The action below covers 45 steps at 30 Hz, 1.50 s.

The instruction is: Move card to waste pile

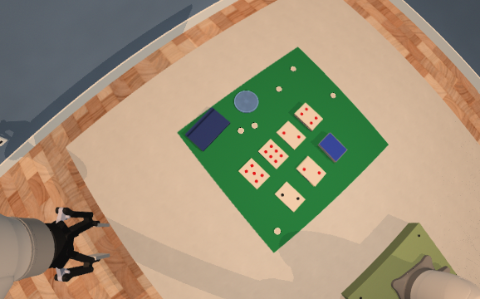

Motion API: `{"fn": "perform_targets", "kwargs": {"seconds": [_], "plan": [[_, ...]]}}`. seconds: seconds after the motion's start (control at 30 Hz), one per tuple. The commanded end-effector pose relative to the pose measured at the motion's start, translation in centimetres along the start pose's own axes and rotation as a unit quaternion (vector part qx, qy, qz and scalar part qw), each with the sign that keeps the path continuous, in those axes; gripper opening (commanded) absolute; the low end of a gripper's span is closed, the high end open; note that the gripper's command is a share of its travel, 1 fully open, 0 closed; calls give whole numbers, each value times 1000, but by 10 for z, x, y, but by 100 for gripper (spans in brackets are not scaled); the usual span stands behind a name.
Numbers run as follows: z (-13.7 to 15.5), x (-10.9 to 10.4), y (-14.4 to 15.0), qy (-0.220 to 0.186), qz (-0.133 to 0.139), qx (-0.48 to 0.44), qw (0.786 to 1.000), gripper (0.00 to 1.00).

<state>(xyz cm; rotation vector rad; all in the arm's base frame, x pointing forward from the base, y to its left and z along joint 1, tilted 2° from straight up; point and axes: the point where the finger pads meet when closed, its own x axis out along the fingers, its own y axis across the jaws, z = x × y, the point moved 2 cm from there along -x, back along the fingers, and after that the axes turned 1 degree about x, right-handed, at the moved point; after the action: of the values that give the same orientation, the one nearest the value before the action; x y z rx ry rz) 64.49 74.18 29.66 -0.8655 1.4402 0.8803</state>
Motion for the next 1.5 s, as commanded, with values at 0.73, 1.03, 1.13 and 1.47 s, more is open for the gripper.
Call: {"fn": "perform_targets", "kwargs": {"seconds": [0.73,1.03,1.13,1.47], "plan": [[-29,15,-51,-1,0,31,1000,100],[-115,54,-149,-5,1,133,991,100],[-145,67,-175,-6,1,160,987,100],[-256,110,-246,-9,2,244,970,100]]}}
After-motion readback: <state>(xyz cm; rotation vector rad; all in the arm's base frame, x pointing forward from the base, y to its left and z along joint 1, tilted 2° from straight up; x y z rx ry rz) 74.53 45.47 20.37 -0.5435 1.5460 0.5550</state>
